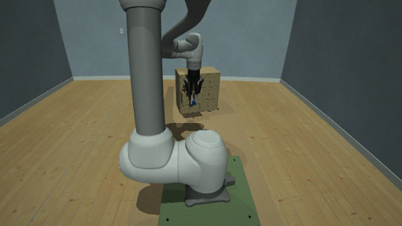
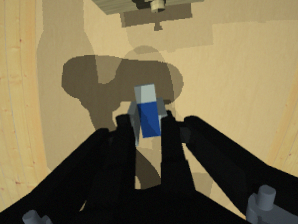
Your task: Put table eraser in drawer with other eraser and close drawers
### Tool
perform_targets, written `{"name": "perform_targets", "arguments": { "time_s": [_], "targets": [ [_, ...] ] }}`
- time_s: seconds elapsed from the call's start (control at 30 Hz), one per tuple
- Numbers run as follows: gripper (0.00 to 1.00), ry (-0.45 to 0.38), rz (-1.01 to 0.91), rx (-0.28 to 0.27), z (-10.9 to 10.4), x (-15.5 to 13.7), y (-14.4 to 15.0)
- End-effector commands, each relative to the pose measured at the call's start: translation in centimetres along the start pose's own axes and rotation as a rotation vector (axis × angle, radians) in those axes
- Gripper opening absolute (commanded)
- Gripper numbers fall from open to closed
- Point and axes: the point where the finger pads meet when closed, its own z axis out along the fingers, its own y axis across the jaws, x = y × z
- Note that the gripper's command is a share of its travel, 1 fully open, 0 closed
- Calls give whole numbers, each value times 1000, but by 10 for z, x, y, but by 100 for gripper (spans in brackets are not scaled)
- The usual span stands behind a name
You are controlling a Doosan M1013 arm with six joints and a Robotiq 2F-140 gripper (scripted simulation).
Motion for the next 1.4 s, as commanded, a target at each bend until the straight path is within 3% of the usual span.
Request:
{"name": "perform_targets", "arguments": {
  "time_s": [0.0, 0.23, 0.47, 1.13, 1.37],
  "targets": [
    [11, -1, 0, 0, -12, 0, 0],
    [11, -1, 0, 0, -40, 0, 0],
    [11, -1, 0, 0, -54, 0, 0],
    [11, 16, 0, 0, -56, 0, 0],
    [11, 81, 0, 0, -55, -2, 0]
  ]
}}
